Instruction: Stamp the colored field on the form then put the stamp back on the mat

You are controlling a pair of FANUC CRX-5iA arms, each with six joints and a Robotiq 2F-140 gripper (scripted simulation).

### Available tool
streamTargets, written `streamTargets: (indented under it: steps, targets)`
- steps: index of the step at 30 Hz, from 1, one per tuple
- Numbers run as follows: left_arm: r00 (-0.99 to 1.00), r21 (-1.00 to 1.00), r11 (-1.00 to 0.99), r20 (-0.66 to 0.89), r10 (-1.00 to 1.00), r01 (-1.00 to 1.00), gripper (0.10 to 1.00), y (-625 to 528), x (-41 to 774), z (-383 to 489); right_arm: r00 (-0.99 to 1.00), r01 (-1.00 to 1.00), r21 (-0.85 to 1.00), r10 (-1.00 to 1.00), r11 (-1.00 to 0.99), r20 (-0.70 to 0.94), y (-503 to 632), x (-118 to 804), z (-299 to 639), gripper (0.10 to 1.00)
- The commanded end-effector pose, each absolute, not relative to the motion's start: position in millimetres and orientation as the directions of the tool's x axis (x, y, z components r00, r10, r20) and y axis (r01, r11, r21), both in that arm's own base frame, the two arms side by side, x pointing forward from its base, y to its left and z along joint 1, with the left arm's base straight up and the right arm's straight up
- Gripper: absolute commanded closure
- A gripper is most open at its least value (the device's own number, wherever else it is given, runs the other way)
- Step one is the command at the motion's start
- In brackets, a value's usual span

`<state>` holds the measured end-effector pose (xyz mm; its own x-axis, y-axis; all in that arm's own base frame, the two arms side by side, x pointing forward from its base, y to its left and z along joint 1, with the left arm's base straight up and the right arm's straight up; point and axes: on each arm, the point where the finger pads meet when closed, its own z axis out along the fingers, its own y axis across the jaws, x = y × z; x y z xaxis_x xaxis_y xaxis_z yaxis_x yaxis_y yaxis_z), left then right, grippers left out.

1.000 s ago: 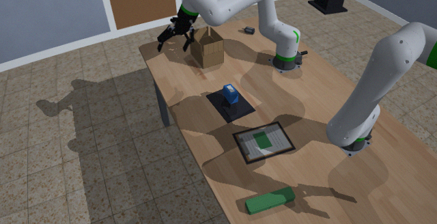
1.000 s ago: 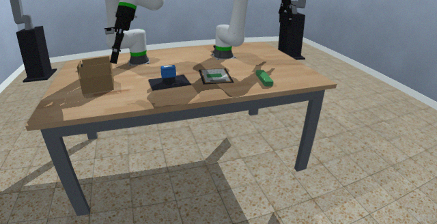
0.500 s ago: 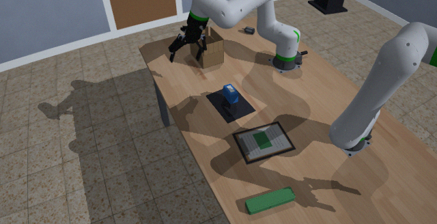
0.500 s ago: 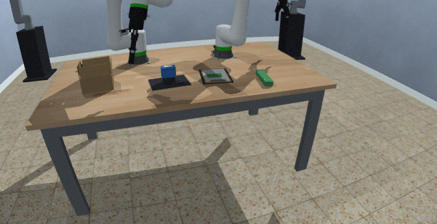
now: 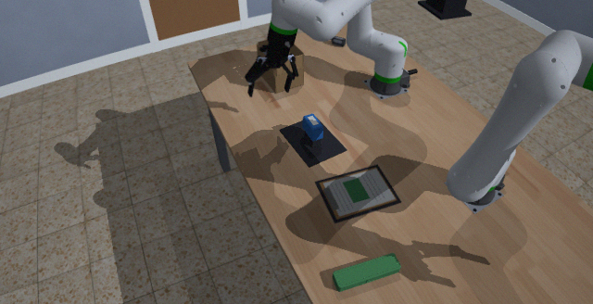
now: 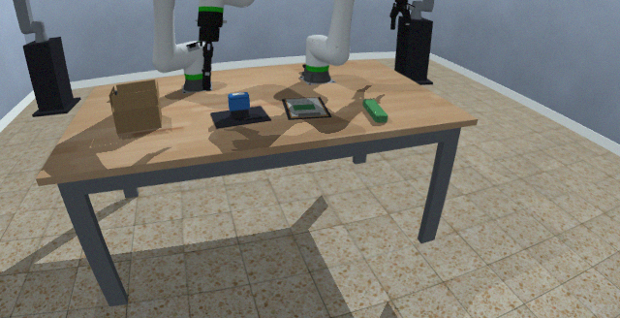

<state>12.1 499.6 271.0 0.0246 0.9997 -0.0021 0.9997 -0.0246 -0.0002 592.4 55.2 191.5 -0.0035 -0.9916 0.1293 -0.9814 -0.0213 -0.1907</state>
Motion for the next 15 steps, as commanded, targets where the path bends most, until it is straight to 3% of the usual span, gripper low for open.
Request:
streamTargets:
  steps: [1,15]
  targets:
    - [0.025,0.000,-0.025,0.000,1.000,1.000,0.098,500,12,272,-0.003,-0.983,-0.183,-0.993,-0.019,0.119,65,586,191,0.098]
    - [0.025,0.000,-0.025,0.000,1.000,1.000,0.098,500,12,272,0.005,-0.994,-0.112,-0.998,-0.012,0.063,118,542,180,0.098]
